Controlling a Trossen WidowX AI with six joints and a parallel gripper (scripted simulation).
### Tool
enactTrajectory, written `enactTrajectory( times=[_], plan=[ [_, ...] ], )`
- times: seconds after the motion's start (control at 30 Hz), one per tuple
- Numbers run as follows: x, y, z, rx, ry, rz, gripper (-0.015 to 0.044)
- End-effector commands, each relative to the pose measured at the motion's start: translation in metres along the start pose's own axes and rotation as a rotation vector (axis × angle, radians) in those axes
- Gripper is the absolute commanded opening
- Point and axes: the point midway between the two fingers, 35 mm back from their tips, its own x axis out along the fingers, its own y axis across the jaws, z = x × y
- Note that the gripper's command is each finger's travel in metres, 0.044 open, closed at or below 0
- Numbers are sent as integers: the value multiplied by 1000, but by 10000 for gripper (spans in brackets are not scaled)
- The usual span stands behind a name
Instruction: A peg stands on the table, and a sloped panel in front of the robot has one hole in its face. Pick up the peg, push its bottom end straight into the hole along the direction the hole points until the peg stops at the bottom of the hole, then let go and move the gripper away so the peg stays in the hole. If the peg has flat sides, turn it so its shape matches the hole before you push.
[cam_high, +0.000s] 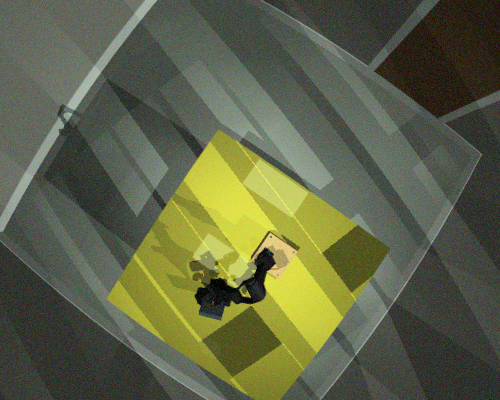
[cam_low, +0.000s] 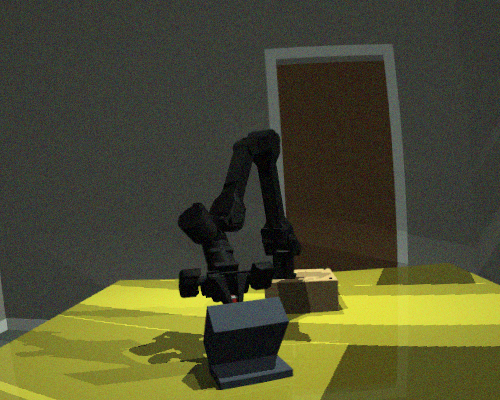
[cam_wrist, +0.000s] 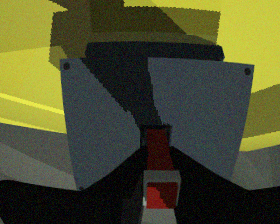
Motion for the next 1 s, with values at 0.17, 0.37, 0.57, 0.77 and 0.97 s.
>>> enactTrajectory(
  times=[0.17,0.37,0.57,0.77,0.97],
  plan=[
    [0,0,0,0,0,0,210],
    [-1,0,0,0,0,0,368],
    [-8,1,0,0,-3,0,440],
    [-18,3,0,2,-6,1,440],
    [-28,4,0,3,-9,1,440]
  ],
)
